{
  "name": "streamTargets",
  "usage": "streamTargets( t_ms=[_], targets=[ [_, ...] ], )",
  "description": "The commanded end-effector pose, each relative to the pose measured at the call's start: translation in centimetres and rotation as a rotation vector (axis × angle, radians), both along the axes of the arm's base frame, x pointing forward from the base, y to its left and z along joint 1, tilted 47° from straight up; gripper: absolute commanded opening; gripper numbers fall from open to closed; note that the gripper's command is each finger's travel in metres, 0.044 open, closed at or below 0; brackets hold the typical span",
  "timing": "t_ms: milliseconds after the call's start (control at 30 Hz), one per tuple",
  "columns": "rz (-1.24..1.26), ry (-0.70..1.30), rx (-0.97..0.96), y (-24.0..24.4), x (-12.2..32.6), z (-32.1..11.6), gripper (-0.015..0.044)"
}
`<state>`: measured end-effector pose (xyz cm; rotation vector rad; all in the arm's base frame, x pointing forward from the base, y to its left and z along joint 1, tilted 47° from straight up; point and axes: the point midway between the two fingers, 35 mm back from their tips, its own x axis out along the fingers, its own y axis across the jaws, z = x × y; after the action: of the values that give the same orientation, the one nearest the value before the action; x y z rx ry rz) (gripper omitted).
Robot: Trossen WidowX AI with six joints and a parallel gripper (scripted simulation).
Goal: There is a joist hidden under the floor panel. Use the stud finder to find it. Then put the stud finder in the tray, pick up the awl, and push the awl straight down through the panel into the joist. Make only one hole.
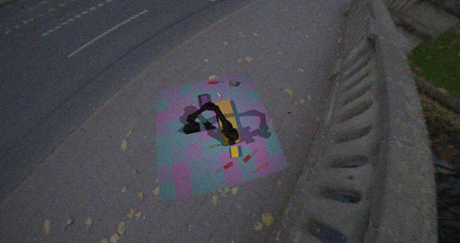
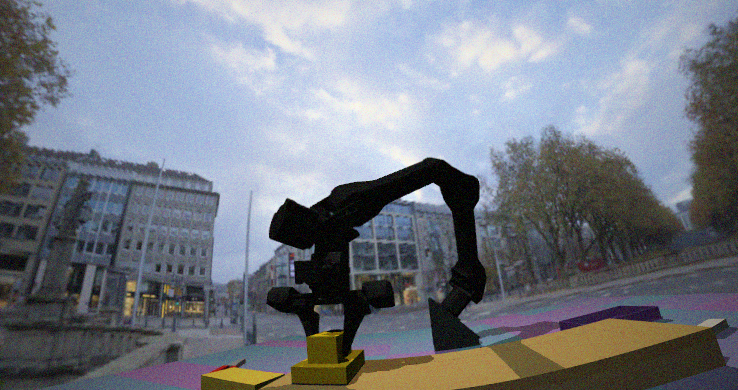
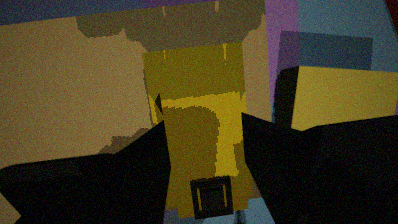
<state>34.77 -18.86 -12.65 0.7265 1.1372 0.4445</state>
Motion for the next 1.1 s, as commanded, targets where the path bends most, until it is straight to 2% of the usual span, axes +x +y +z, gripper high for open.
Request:
streamTargets(
  t_ms=[0,267,867,1067],
  targets=[
    [0.002,-0.001,-0.001,0.1,0.1,0.1,0.0],
    [0.002,0.0,-0.002,-0.8,0.1,0.7,0.0],
    [0.004,0.004,-0.007,-6.9,-1.0,6.1,0.0],
    [0.016,-0.005,-0.012,-7.1,-0.8,7.2,0.0]
  ],
)
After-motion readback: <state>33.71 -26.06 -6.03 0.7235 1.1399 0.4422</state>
